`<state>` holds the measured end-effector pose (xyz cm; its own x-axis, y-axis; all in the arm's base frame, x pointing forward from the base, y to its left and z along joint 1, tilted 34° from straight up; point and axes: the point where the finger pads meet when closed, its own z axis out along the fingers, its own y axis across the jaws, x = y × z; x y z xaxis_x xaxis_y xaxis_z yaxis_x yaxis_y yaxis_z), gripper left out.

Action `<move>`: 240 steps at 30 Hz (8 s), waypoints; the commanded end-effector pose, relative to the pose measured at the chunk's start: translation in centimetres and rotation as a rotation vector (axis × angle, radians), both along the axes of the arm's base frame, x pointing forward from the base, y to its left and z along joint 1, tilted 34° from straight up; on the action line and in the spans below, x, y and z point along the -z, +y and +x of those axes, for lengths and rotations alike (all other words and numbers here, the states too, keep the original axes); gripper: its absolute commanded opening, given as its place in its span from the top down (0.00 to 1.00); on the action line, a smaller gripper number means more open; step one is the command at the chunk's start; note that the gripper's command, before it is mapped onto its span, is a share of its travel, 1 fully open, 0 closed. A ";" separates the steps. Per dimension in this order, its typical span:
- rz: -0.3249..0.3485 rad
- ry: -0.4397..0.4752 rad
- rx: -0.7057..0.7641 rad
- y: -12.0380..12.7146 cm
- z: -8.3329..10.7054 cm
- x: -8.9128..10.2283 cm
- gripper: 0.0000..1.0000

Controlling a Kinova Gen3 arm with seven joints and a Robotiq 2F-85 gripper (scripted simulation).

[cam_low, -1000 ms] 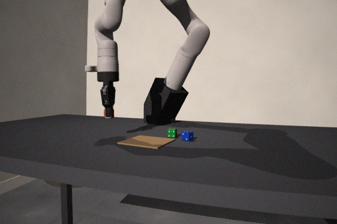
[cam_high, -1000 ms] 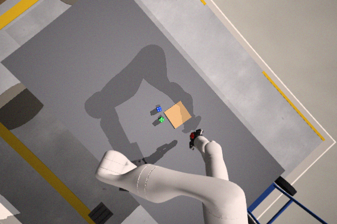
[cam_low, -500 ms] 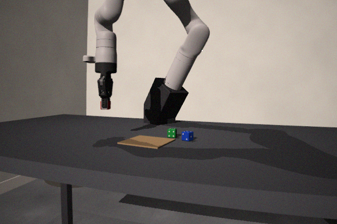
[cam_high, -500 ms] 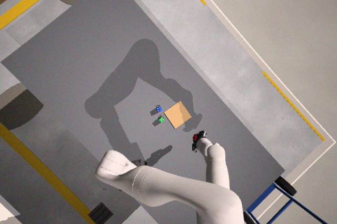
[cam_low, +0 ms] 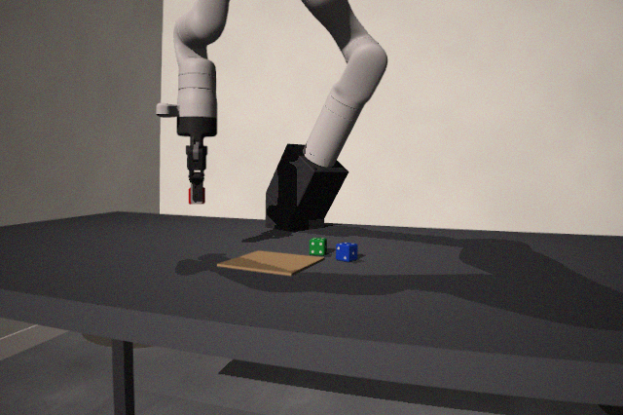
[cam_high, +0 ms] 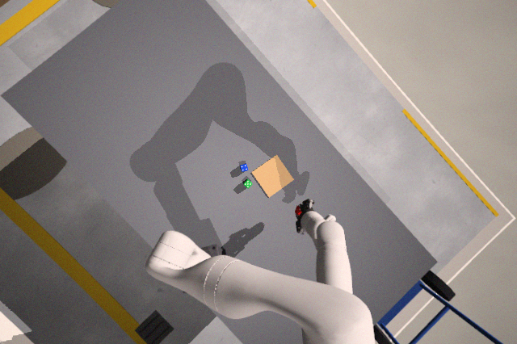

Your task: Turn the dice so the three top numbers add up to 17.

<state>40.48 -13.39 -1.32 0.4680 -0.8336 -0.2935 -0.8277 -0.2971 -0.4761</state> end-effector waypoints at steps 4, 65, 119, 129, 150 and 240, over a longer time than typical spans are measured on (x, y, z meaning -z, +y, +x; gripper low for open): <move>-0.055 -0.100 -0.186 0.4 0.0 0.2 0.74; -0.488 -0.746 -0.933 0.3 1.3 0.9 0.74; -0.809 -1.384 -0.300 0.5 1.0 1.1 0.74; -0.809 -1.384 -0.300 0.9 1.3 1.8 0.74; -0.809 -1.384 -0.300 3.2 2.9 6.2 0.74; -0.809 -1.384 -0.300 4.1 3.5 7.8 0.74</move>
<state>44.02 -9.19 -9.17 0.1525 -0.3890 0.9085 0.2057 -0.8867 -0.4141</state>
